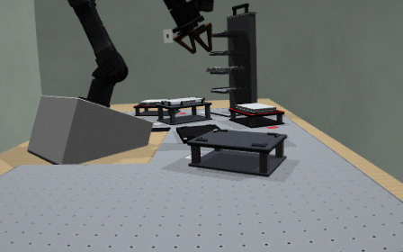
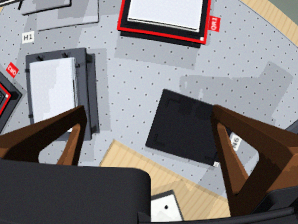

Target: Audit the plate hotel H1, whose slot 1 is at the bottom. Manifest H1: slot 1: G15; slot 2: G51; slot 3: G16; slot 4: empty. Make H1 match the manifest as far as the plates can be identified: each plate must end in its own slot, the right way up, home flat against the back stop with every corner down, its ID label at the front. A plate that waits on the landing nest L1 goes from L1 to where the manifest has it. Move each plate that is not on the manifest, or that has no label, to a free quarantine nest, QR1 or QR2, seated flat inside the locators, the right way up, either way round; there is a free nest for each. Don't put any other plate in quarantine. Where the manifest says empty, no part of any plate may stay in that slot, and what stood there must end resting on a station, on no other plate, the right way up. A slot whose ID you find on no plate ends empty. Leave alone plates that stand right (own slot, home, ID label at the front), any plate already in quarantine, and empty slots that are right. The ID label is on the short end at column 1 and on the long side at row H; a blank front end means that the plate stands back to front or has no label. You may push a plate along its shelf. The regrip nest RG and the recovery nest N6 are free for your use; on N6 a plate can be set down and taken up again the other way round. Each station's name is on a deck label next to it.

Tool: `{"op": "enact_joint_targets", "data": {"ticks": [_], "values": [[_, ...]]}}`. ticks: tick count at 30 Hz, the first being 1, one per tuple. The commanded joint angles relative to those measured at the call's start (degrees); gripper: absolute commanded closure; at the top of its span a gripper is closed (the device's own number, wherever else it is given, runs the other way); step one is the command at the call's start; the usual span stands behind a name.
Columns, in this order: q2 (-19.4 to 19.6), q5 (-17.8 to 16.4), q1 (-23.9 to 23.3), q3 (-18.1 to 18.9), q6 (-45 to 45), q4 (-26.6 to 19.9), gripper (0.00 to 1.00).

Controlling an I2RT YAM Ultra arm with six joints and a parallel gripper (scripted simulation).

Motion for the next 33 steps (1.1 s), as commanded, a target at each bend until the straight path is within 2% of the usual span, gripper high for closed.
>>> {"op": "enact_joint_targets", "data": {"ticks": [1, 5, 7, 22, 24, 32, 33], "values": [[-2.30, -3.88, -1.01, -1.91, 0.35, 5.33, 0.00], [-5.35, -6.25, -2.50, -5.86, 1.80, 9.99, 0.00], [-5.35, -6.25, -2.50, -5.86, 1.80, 9.99, 0.00], [-16.67, -13.28, -6.71, -21.33, 11.09, 30.74, 0.00], [-16.67, -13.28, -6.71, -21.33, 11.09, 30.74, 0.00], [-22.15, -14.78, -7.57, -29.82, 18.23, 44.05, 0.00], [-21.77, -16.44, -9.26, -29.91, 17.73, 44.16, 0.00]]}}
